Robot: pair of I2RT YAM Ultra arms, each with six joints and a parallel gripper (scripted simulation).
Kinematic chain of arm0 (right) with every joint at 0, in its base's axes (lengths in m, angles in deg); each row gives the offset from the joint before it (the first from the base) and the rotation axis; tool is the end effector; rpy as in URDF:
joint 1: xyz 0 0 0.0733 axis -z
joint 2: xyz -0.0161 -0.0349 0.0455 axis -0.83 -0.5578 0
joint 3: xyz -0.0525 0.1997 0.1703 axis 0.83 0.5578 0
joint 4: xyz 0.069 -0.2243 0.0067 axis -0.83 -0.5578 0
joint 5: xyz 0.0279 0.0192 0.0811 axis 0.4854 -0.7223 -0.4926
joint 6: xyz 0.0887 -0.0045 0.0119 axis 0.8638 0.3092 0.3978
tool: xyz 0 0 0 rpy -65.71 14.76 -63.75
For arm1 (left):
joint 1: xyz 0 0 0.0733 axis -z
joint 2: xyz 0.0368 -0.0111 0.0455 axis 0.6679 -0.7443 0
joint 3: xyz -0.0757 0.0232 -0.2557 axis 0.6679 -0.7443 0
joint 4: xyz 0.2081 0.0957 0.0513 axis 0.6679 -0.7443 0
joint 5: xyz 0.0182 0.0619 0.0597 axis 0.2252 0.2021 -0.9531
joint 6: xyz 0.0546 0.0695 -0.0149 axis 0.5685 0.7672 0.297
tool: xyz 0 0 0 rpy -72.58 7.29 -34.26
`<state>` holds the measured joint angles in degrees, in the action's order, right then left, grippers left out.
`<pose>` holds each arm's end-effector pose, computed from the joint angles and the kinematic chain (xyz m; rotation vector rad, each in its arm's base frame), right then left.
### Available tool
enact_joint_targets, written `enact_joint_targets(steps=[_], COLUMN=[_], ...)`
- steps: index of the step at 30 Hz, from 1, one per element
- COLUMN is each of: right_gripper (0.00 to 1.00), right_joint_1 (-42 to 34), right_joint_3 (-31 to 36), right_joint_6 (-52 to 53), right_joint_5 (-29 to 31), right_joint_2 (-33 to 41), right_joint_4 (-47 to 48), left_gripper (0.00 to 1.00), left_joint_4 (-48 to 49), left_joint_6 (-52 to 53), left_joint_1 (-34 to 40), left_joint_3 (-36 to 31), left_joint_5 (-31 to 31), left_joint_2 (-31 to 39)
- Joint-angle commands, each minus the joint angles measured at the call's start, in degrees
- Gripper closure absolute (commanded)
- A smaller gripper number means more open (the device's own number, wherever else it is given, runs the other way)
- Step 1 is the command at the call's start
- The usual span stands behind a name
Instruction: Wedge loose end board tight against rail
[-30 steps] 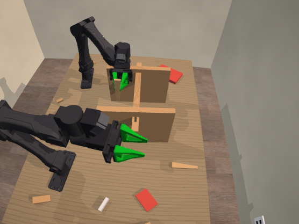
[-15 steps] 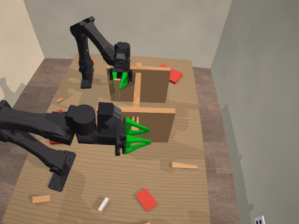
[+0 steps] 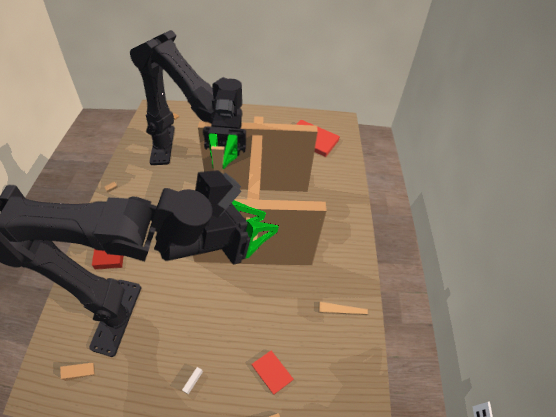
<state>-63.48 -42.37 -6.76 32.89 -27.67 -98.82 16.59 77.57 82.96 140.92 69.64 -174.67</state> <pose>0.2624 0.0752 0.3675 -0.8248 1.7562 0.3346 0.2269 -0.2866 0.2989 1.3226 1.1349 -1.3463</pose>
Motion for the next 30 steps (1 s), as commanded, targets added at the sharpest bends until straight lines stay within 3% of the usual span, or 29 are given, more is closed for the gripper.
enact_joint_targets(steps=[1,21,30], right_gripper=[0.58,0.58,0.58], right_joint_1=[-1.5,-8.74,-10.87], right_joint_3=[-3.13,-11.84,-15.4], right_joint_6=[-5.71,-25.84,-31.41], right_joint_5=[-7.77,-36.39,-40.45], right_joint_2=[-1.36,-9.31,-12.54], right_joint_4=[-6.04,-28.32,-34.69], left_gripper=[0.99,0.99,0.99], left_joint_4=[-0.12,-0.12,-0.12], left_joint_6=[0.23,0.23,0.23], left_joint_1=[-0.57,-0.57,-0.57], left_joint_3=[1.0,1.0,1.0], left_joint_5=[0.38,0.38,0.38], left_joint_2=[2.35,2.35,2.35])
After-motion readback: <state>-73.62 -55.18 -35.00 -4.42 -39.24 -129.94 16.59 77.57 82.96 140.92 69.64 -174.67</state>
